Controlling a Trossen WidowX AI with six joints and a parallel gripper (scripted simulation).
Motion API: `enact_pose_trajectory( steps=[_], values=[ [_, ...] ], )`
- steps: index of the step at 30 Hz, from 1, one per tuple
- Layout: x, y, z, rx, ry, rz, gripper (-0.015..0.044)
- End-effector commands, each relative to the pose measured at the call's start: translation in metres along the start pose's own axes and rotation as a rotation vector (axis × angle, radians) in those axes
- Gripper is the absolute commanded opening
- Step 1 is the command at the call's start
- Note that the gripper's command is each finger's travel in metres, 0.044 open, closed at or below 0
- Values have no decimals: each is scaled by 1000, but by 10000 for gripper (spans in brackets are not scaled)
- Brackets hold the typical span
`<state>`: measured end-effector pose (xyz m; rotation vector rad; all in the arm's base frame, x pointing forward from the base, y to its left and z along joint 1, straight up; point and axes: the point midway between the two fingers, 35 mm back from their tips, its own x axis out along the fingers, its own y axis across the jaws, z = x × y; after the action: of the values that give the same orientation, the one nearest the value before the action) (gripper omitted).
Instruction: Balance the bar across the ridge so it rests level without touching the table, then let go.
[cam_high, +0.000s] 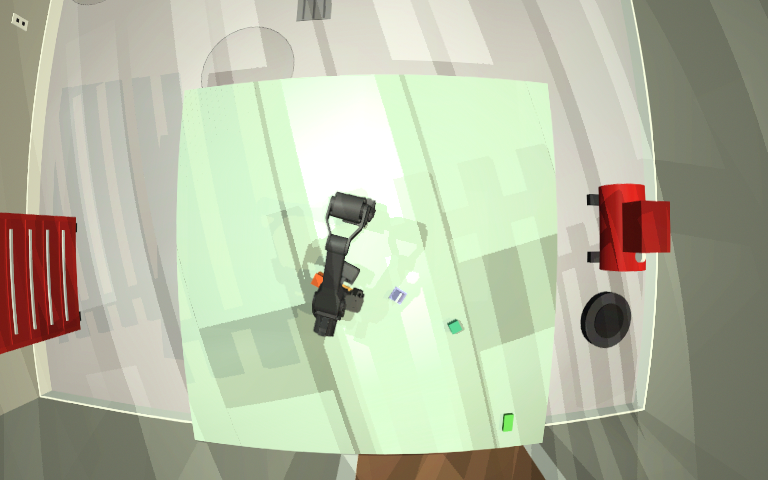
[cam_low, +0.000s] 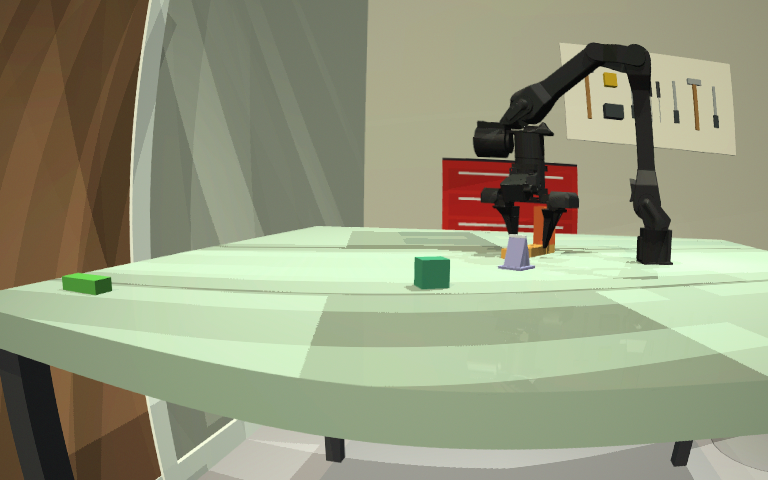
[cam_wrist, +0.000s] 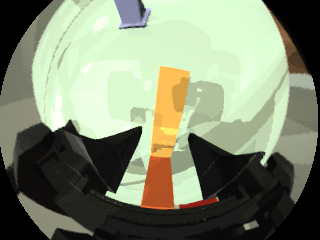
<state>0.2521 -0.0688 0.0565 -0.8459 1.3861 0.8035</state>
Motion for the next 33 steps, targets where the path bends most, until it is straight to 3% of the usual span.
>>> enact_pose_trajectory(
  steps=[1,16,22,29,33],
  values=[
    [7,1,0,-4,-2,7,315],
    [10,1,0,-4,-2,7,315],
    [9,2,0,0,2,7,157],
    [9,2,0,0,2,7,111],
    [3,0,0,0,2,7,6]
  ],
)
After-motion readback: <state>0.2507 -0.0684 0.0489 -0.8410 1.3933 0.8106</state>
